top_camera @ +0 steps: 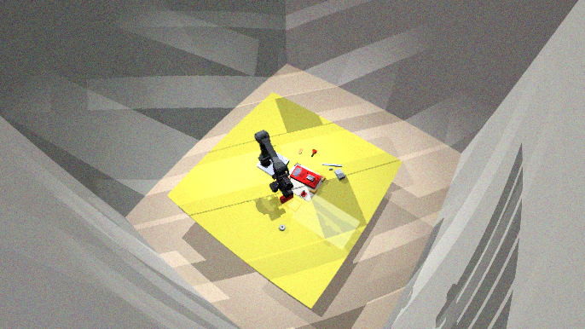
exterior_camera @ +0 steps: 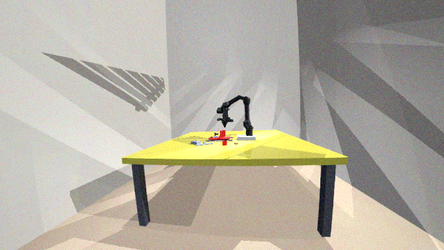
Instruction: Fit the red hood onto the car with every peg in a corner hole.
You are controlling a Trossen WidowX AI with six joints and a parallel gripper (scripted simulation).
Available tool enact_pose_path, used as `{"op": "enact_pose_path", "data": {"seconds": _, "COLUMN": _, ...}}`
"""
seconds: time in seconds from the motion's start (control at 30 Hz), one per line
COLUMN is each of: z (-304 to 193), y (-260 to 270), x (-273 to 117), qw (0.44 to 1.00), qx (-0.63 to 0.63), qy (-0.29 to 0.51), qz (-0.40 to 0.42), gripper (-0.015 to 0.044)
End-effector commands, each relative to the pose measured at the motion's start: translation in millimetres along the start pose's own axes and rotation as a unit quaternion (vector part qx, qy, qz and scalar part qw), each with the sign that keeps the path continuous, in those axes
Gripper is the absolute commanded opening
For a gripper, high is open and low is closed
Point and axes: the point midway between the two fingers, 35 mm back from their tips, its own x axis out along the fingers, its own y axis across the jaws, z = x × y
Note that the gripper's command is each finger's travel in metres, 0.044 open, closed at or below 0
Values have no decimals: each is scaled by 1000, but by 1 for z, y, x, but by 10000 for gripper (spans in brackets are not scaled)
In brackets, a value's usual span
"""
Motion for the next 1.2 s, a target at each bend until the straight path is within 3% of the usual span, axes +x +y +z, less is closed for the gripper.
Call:
{"op": "enact_pose_path", "data": {"seconds": 0.0, "z": -14, "y": -20, "x": 5, "qw": 997, "qx": -47, "qy": 16, "qz": -52, "gripper": 0}}
{"op": "enact_pose_path", "data": {"seconds": 0.27, "z": -14, "y": -20, "x": 10, "qw": 997, "qx": -47, "qy": 16, "qz": -52, "gripper": 0}}
{"op": "enact_pose_path", "data": {"seconds": 0.6, "z": -15, "y": -25, "x": 49, "qw": 997, "qx": -47, "qy": 16, "qz": -52, "gripper": 0}}
{"op": "enact_pose_path", "data": {"seconds": 1.17, "z": -15, "y": -18, "x": 50, "qw": 997, "qx": -47, "qy": 16, "qz": -51, "gripper": 0}}
